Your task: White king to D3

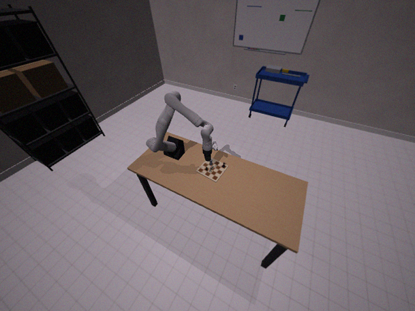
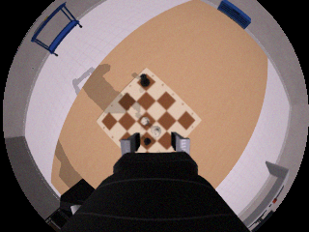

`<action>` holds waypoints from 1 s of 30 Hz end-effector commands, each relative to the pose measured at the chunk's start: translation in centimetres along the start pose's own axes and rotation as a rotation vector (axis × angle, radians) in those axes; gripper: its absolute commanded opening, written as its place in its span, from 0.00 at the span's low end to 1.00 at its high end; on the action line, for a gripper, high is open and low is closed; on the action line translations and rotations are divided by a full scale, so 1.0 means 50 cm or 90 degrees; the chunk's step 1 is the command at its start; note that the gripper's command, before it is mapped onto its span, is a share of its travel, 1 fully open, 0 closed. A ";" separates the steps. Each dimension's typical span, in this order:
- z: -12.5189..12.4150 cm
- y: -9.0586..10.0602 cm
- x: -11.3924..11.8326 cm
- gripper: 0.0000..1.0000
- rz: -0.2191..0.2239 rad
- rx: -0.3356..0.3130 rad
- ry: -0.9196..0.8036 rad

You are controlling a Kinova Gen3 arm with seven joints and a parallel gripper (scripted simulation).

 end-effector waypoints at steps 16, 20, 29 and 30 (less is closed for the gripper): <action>-0.002 0.007 0.001 1.00 0.002 0.002 0.000; -0.004 0.010 0.001 1.00 0.002 0.003 0.001; -0.003 0.038 0.001 1.00 0.002 0.003 0.001; -0.003 0.045 0.001 1.00 0.002 0.003 0.001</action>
Point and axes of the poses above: the point where the finger pads meet when closed, its own y axis back along the fingers, its own x axis across the jaws, z = x × y, the point moved 6 cm from there along y, back along the fingers, and after that the axes turned 1 degree about -y, right-handed, at the moved point
